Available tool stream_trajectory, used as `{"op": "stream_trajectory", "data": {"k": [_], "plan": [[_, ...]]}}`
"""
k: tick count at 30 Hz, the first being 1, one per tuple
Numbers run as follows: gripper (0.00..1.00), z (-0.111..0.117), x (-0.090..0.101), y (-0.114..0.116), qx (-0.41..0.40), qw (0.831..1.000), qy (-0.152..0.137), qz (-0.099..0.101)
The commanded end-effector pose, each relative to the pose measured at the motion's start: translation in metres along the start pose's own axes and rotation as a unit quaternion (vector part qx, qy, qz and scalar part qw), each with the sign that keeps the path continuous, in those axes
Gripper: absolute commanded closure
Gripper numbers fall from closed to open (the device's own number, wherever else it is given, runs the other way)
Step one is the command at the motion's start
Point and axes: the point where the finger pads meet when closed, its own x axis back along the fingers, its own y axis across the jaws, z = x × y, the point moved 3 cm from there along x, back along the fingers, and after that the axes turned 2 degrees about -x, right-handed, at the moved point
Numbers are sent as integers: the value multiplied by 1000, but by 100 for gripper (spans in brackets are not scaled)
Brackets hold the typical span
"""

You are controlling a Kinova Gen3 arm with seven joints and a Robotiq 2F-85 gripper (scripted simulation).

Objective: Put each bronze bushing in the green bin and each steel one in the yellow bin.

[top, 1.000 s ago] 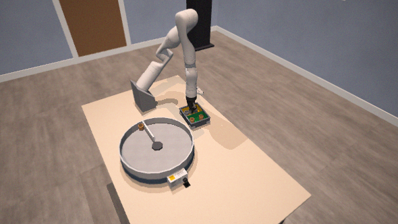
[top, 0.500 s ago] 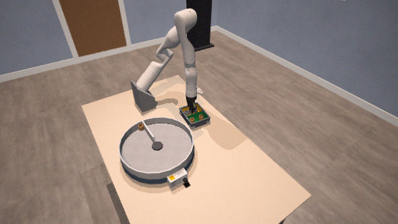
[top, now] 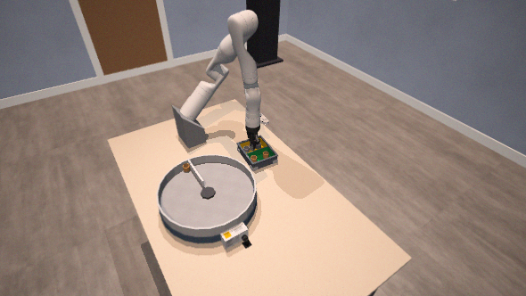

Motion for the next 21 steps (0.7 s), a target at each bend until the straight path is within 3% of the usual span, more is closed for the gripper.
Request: {"op": "stream_trajectory", "data": {"k": [1, 21], "plan": [[84, -1, 1, 1, -2, 1000, -1, 0], [84, -1, 7, 1, -2, 1000, -1, 0]]}}
